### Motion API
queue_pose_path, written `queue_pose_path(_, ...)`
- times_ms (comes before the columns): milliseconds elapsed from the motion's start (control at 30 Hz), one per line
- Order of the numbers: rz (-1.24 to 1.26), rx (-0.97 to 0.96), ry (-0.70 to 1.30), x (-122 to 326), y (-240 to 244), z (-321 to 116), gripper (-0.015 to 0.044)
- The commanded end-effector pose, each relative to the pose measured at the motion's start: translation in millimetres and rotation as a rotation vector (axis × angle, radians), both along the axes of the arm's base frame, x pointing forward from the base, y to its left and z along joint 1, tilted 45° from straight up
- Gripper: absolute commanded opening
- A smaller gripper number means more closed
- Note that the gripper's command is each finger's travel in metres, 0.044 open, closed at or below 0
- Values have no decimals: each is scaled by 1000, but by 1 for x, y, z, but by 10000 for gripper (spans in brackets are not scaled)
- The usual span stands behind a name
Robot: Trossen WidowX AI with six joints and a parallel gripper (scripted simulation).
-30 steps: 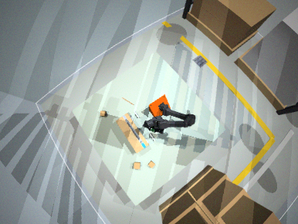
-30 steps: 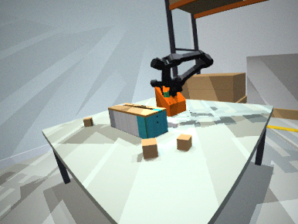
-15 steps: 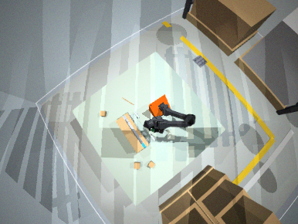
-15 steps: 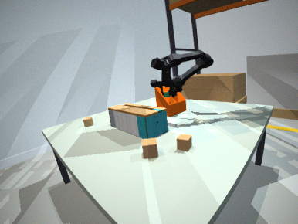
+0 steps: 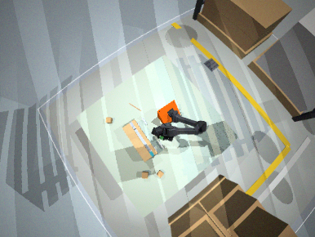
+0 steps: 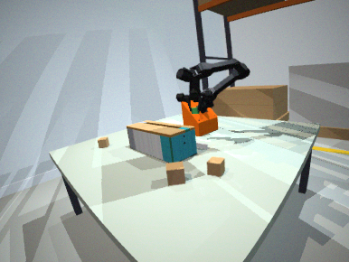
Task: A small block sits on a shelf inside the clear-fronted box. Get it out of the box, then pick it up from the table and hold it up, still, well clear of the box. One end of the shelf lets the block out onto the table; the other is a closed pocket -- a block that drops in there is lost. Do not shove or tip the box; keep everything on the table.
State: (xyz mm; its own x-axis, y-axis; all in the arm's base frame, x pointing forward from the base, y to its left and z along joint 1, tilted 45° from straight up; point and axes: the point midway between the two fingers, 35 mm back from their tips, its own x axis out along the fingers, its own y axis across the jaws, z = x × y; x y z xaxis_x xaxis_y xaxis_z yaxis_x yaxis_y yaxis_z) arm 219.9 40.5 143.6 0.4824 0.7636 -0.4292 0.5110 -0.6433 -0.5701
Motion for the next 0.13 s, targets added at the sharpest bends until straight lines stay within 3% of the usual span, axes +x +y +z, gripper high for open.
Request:
queue_pose_path(0, -1, 7, 5, -1, 1, 0, 0)
queue_pose_path(100, -1, 7, 5, -1, 1, 0, 0)
